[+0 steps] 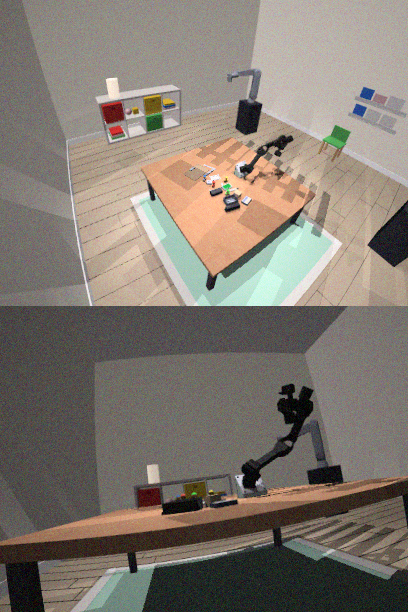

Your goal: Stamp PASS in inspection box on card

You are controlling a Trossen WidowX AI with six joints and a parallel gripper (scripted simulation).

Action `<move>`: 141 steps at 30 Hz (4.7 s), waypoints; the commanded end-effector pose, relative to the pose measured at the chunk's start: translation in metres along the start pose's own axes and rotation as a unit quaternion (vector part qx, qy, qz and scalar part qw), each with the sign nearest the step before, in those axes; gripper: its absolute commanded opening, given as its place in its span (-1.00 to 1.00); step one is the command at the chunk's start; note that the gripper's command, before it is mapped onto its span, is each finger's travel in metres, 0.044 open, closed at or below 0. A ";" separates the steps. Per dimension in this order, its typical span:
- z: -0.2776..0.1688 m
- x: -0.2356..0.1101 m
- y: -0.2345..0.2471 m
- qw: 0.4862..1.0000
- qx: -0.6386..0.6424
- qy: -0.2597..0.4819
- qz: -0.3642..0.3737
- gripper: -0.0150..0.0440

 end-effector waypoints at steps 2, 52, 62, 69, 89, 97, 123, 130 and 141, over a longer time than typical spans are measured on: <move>-0.005 0.012 0.001 1.000 -0.018 -0.006 -0.015 0.69; 0.208 0.401 -0.324 0.646 -0.327 0.528 -0.444 0.24; 0.205 0.402 -0.335 0.646 -0.327 0.527 -0.445 0.24; 0.201 0.404 -0.346 0.646 -0.327 0.527 -0.445 0.24; 0.187 0.406 -0.375 0.646 -0.327 0.527 -0.444 0.24; 0.182 0.406 -0.386 0.647 -0.327 0.528 -0.443 0.24; 0.182 0.406 -0.386 0.645 -0.329 0.528 -0.444 -0.49; 0.184 0.406 -0.383 0.645 -0.329 0.528 -0.444 -0.49; 0.186 0.406 -0.379 0.644 -0.329 0.528 -0.445 -0.49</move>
Point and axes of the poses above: the point midway between the two fingers, 35 mm back from their tips, its own x axis out along the fingers, its own y axis across the jaws, z = x × y, the point moved 5 cm from there along -x, back along the fingers, and after that the axes turned 14 degrees about -x, right-handed, at the moved point
